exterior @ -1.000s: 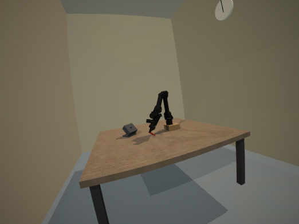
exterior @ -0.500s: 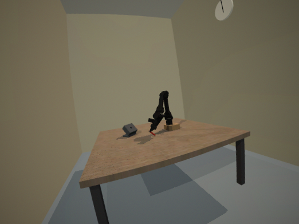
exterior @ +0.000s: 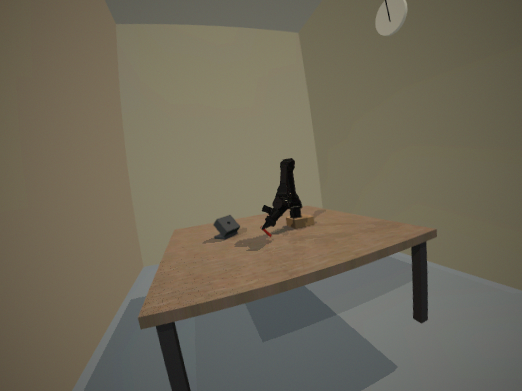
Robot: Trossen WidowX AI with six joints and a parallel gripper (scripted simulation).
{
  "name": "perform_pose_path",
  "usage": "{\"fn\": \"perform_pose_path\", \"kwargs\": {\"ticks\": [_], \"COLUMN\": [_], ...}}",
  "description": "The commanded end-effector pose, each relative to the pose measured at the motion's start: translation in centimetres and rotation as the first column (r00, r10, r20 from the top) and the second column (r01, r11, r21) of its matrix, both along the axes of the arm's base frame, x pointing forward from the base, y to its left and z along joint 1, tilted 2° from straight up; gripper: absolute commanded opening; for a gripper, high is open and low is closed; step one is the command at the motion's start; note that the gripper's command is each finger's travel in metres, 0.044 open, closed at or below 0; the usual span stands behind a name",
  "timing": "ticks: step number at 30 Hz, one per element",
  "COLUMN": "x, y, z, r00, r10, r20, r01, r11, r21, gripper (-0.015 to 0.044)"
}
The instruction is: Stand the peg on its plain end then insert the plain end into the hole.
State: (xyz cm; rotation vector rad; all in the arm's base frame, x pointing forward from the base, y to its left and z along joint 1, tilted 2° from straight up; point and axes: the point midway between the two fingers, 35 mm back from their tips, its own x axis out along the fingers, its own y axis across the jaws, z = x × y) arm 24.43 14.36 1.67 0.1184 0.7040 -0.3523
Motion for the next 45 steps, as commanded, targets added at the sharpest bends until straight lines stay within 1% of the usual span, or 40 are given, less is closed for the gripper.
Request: {"fn": "perform_pose_path", "kwargs": {"ticks": [1, 23, 45], "x": [-0.3, -1.7, -3.1], "y": [0.0, 0.5, 1.0], "z": [0.0, 0.1, -0.1], "r00": [1.000, 0.979, 0.929], "r10": [-0.002, 0.009, 0.031], "r20": [0.027, 0.201, 0.369], "r01": [0.002, 0.007, 0.024], "r11": [1.000, 0.997, 0.989], "r21": [-0.012, -0.080, -0.145], "gripper": [0.0051, 0.0051, 0.0051]}}
